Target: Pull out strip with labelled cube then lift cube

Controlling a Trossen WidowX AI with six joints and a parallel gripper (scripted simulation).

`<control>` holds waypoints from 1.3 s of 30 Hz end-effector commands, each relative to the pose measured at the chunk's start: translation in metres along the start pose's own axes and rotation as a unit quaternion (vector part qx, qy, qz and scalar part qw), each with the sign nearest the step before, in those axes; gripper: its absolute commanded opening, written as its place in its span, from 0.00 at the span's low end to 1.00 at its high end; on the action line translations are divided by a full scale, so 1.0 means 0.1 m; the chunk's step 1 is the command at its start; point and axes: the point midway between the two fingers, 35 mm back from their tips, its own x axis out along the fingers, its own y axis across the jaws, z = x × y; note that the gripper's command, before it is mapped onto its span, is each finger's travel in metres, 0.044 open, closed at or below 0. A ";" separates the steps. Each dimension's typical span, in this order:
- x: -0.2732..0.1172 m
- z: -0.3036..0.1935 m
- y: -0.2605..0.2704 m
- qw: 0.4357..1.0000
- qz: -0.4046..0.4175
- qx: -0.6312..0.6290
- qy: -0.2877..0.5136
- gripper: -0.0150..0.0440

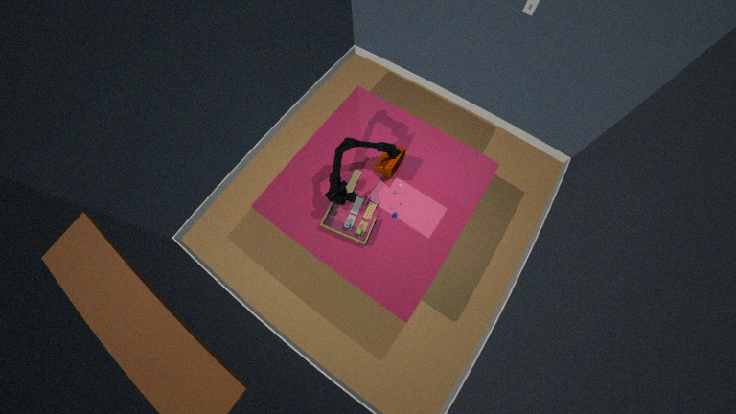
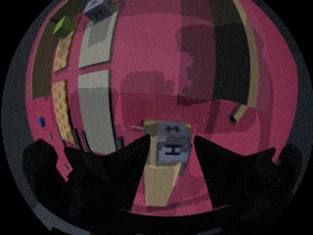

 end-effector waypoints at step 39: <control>-0.42 -0.53 0.35 1.000 0.003 -0.004 -0.002 0.25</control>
